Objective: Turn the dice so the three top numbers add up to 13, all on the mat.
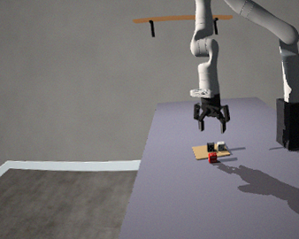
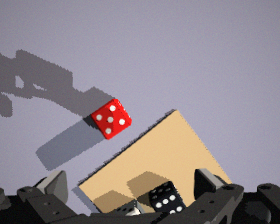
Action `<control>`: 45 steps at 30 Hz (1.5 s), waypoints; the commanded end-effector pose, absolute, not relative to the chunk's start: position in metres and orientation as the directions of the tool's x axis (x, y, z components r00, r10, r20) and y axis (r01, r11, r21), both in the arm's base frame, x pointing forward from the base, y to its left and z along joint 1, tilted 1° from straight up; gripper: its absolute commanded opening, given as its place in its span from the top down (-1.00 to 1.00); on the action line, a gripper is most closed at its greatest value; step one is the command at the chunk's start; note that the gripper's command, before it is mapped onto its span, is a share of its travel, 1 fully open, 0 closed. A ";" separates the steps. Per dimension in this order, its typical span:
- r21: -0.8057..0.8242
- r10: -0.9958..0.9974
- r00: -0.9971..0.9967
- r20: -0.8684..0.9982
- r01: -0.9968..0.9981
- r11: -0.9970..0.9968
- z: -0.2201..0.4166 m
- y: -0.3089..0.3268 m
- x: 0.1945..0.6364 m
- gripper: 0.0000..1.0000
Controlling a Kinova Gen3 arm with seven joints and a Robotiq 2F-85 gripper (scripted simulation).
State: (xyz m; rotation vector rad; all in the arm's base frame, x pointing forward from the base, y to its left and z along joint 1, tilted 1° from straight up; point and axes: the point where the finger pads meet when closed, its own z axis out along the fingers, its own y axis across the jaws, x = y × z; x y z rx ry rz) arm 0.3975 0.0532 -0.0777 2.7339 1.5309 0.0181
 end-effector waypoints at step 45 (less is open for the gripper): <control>0.024 0.999 -0.032 0.004 0.999 0.032 -0.079 0.095 0.399 0.07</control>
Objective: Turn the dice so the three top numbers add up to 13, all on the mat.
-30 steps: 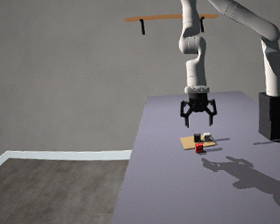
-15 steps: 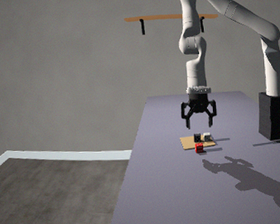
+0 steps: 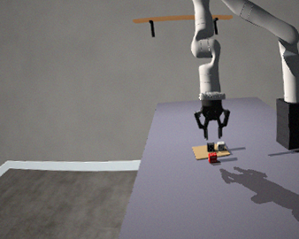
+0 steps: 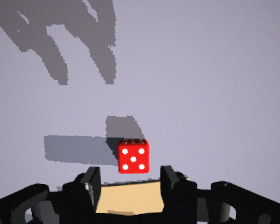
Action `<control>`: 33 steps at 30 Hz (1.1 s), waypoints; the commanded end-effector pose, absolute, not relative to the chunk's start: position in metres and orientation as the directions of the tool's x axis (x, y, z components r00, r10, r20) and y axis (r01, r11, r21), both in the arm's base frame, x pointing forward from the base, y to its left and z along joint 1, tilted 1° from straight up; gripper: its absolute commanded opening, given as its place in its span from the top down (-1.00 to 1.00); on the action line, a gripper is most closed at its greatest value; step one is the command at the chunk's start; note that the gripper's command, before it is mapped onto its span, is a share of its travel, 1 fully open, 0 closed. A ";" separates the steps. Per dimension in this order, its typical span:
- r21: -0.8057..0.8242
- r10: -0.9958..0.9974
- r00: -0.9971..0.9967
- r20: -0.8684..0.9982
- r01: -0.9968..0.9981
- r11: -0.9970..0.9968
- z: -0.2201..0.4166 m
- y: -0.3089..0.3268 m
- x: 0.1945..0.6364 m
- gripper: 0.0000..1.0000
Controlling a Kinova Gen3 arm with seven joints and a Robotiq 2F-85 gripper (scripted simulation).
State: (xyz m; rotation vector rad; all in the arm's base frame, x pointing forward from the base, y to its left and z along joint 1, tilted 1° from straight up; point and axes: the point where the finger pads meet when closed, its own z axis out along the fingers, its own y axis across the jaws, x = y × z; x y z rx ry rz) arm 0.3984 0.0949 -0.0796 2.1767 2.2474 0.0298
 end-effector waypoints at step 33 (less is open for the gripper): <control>0.023 0.999 -0.032 0.004 0.999 0.032 -0.085 0.095 0.399 0.07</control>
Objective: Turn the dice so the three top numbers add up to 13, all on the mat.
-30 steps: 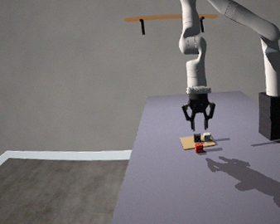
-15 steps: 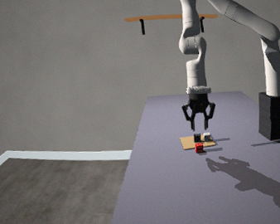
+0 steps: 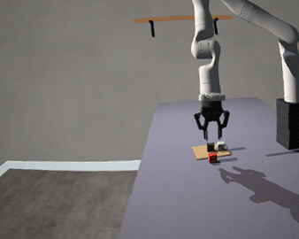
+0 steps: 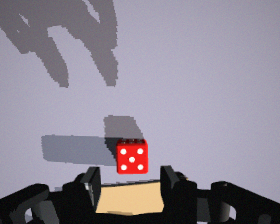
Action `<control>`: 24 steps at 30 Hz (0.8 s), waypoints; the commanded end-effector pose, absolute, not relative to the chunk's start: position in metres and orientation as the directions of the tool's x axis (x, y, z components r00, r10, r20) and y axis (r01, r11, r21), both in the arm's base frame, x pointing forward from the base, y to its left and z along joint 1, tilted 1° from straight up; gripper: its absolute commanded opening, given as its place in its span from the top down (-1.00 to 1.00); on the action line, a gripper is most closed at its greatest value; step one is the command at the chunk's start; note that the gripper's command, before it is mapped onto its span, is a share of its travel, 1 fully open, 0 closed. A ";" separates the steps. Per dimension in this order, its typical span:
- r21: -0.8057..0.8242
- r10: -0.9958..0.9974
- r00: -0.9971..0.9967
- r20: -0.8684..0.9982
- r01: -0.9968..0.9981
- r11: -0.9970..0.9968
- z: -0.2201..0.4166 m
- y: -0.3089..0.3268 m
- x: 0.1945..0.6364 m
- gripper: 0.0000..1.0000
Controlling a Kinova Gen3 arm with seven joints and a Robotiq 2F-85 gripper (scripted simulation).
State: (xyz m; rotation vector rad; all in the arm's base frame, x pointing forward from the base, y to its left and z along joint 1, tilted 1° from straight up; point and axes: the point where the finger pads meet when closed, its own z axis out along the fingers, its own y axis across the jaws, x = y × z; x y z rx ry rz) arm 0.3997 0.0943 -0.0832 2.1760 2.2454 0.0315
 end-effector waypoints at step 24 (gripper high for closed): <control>0.023 0.999 -0.032 0.004 0.999 0.032 -0.115 0.095 0.401 0.07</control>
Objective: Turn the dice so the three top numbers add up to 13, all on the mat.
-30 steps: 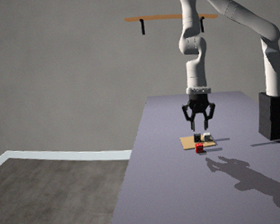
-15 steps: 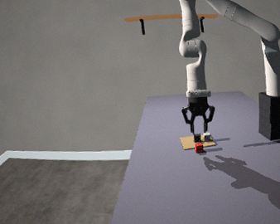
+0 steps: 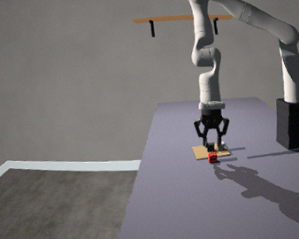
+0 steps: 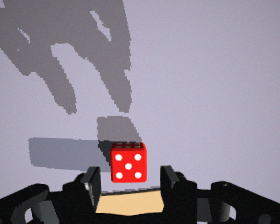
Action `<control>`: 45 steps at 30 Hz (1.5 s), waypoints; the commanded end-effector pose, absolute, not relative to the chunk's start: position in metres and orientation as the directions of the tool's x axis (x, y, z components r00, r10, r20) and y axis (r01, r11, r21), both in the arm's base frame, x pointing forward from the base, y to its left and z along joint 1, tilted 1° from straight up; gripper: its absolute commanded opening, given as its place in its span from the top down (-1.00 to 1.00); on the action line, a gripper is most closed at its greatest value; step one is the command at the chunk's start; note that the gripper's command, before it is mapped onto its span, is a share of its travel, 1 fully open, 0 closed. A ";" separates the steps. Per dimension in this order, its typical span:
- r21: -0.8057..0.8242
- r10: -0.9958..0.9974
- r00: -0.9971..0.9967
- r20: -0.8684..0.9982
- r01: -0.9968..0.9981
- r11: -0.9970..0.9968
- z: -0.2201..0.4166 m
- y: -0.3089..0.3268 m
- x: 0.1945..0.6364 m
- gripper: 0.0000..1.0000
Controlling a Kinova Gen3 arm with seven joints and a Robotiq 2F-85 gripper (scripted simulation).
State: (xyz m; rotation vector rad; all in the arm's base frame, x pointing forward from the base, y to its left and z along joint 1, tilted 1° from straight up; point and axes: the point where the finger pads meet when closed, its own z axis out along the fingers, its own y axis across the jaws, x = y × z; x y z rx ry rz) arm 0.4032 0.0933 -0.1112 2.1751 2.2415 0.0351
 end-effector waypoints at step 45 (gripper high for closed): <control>0.023 0.999 -0.032 0.004 0.999 0.032 -0.130 0.095 0.402 0.07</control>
